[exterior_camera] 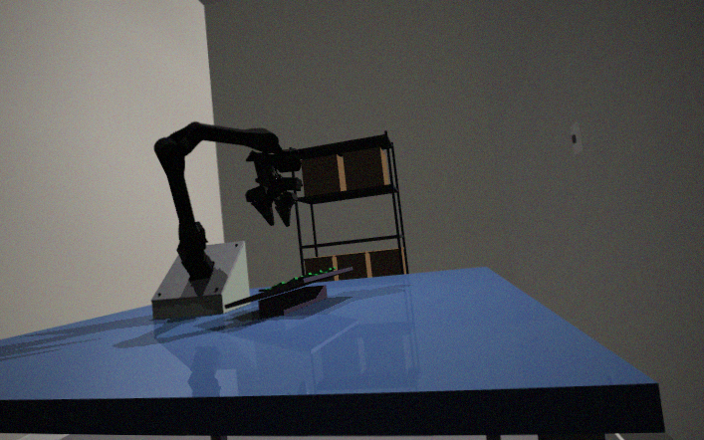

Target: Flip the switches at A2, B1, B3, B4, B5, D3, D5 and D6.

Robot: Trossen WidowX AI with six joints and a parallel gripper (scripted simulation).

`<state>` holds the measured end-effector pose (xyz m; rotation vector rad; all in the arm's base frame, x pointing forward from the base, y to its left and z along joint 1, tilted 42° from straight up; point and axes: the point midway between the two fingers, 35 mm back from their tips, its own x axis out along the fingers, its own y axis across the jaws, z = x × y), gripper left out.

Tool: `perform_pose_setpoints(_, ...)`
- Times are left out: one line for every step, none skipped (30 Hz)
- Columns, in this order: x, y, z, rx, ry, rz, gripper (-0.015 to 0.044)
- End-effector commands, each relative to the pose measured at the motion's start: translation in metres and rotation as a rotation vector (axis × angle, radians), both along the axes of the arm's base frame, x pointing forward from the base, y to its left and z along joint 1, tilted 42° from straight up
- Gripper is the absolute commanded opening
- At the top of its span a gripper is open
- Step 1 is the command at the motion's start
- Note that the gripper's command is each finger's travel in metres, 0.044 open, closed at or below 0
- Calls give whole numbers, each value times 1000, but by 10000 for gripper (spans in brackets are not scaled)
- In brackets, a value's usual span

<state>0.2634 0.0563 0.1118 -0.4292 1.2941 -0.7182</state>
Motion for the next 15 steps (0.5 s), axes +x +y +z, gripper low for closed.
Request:
perform_pose_setpoints(3, 0, -2, 1, -1, 1, 374)
perform_pose_setpoints(11, -1, -8, 4, -4, 2, 347)
perform_pose_setpoints(25, -4, -18, 8, -10, 4, 321)
perform_pose_setpoints(42, -8, -31, 12, -18, 7, 295)
perform_pose_setpoints(59, -14, -44, 13, -27, 9, 269)
perform_pose_setpoints(75, -21, -57, 12, -35, 10, 242)
perform_pose_setpoints(86, -27, -65, 10, -41, 11, 216)
perform_pose_setpoints(94, -32, -72, 8, -46, 12, 190)
perform_pose_setpoints(97, -34, -75, 7, -47, 12, 164)
perform_pose_setpoints(98, -34, -76, 6, -48, 12, 137)
perform_pose_setpoints(98, -34, -76, 6, -48, 12, 111)
perform_pose_setpoints(98, -34, -76, 6, -48, 12, 85)
perform_pose_setpoints(98, -34, -76, 6, -48, 12, 59)
perform_pose_setpoints(98, -34, -76, 6, -48, 12, 32)
perform_pose_setpoints(98, -34, -76, 6, -48, 12, 6)
